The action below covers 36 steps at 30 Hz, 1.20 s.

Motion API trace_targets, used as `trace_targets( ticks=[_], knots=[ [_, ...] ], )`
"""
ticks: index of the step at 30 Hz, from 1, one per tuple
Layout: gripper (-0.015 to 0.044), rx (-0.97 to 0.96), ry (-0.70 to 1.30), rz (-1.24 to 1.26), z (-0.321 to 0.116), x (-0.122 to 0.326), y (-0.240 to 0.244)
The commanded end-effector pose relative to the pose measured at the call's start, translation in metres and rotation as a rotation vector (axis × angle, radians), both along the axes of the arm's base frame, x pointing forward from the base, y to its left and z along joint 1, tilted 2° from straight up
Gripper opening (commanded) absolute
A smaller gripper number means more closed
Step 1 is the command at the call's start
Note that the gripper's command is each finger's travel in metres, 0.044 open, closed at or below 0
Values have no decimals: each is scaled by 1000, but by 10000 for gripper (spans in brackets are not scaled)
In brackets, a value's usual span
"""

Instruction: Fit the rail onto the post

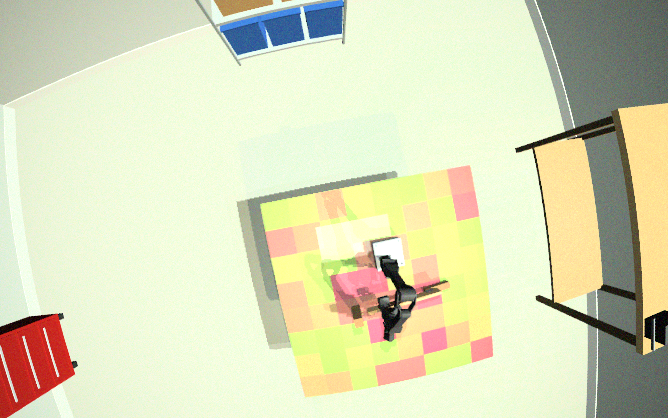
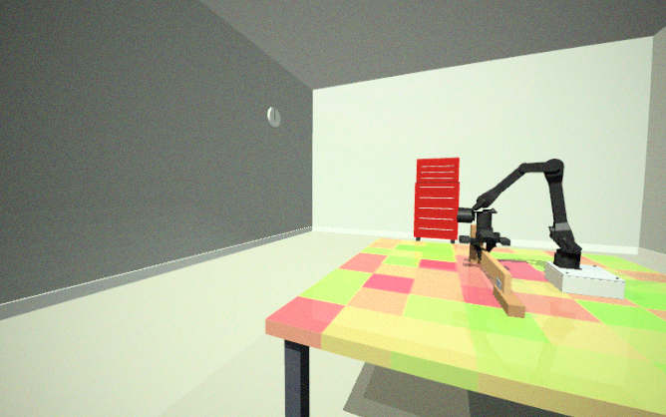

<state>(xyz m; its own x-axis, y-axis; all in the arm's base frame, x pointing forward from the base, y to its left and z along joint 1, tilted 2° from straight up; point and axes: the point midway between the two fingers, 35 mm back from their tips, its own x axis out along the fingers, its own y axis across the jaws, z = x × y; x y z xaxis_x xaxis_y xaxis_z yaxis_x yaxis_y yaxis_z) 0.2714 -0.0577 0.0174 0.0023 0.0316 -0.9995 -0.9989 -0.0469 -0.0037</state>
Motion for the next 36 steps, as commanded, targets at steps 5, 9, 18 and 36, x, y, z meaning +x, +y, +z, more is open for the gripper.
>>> trace_targets(
  ticks=[5, 9, 18, 36],
  knots=[
    [0, -3, -13, 2, 2, 4, -4],
    [0, -3, -13, 2, 2, 4, -6],
    [0, -3, -13, 2, 3, 4, -8],
    [0, -4, -13, 2, 2, 4, -14]
  ],
)
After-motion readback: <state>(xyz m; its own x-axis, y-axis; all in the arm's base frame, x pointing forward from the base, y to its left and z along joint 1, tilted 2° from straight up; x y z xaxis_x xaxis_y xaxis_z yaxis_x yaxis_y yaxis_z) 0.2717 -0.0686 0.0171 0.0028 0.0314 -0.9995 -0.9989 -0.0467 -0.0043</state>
